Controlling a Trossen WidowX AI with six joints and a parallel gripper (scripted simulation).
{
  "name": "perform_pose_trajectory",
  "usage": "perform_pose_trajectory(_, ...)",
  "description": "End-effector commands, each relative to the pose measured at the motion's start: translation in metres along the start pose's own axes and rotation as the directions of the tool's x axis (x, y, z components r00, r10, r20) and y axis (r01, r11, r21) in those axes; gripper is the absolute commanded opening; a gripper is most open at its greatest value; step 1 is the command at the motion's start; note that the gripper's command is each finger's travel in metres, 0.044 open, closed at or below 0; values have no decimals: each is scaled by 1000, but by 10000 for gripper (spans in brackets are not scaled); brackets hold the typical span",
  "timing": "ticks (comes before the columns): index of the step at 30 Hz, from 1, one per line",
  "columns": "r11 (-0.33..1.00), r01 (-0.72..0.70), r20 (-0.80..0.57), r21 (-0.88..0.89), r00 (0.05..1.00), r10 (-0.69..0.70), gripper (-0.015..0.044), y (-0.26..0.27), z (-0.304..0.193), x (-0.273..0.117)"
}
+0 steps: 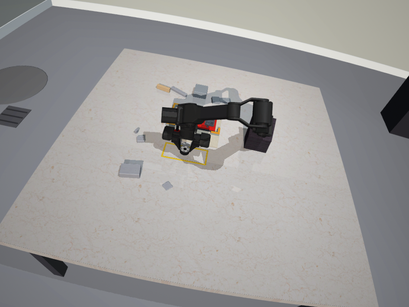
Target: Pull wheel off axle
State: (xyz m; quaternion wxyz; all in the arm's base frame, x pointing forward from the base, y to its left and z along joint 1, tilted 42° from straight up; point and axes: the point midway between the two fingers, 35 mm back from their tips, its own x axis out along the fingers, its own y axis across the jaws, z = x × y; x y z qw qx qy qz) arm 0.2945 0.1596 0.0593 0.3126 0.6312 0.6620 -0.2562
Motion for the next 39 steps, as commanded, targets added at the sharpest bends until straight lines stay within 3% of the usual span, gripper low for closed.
perform_pose_trajectory(1,1000,6,1,10,1000,-6,0,-4,1,14)
perform_pose_trajectory(3,1000,6,1,10,1000,-6,0,-4,1,14)
perform_pose_trajectory(14,1000,8,-1,2,1000,-8,289,-3,0,8)
perform_pose_trajectory(20,1000,6,5,8,1000,-7,300,-2,0,-43)
perform_pose_trajectory(23,1000,6,5,9,1000,-6,300,-2,0,-50)
perform_pose_trajectory(29,1000,7,18,16,1000,-8,440,-52,30,-81)
perform_pose_trajectory(32,1000,11,9,14,1000,-11,440,-81,38,-95)
perform_pose_trajectory(39,1000,11,9,14,1000,-11,440,-83,39,-96)
